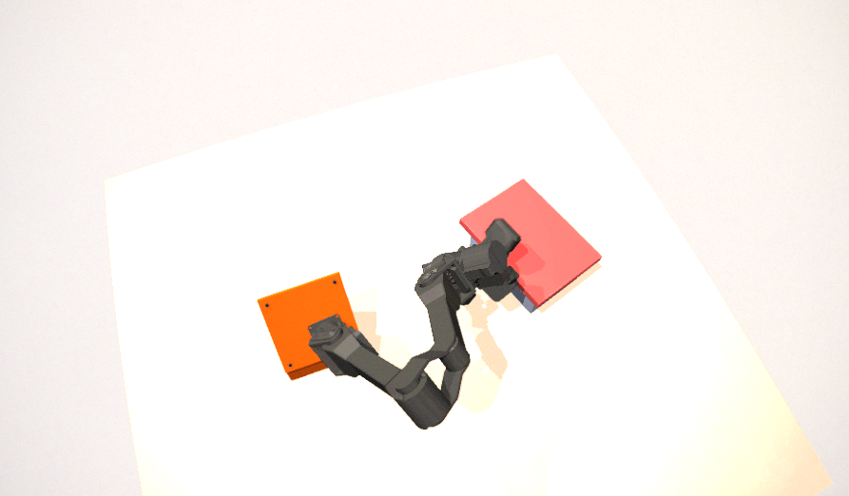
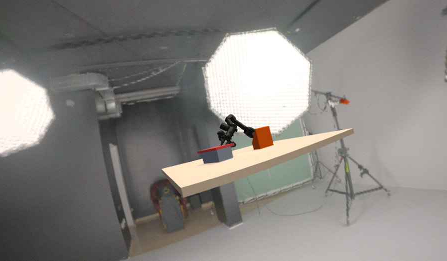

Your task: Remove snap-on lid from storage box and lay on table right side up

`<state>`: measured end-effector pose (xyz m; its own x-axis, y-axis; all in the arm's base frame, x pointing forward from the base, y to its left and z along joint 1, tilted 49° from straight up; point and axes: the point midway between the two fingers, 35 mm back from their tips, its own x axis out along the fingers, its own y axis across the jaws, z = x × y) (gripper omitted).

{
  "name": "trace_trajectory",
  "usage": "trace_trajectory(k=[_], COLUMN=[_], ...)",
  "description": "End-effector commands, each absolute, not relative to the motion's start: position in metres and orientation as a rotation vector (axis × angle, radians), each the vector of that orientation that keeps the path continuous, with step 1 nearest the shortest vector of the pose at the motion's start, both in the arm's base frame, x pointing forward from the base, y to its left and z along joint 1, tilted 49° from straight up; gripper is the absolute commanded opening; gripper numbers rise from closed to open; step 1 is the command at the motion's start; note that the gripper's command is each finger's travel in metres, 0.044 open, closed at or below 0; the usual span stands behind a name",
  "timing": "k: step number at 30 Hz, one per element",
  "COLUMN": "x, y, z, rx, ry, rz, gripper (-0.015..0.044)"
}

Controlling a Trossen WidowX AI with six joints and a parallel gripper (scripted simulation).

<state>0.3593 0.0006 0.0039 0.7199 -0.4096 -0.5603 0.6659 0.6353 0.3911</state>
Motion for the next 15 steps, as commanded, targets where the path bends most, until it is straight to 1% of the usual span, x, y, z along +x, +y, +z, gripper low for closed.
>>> trace_trajectory(k=[1,2,3,15], x=[0.3596,0.3596,0.3596,0.3594], y=[0.0005,0.0005,0.0005,0.0022], z=[0.0036,0.0036,0.0036,0.0054], rx=[0.62,0.62,0.62,0.621], ry=[0.45,0.45,0.45,0.449], rz=[-0.637,-0.637,-0.637,-0.638], gripper=[0.0037,0.0011,0.0,0.0])
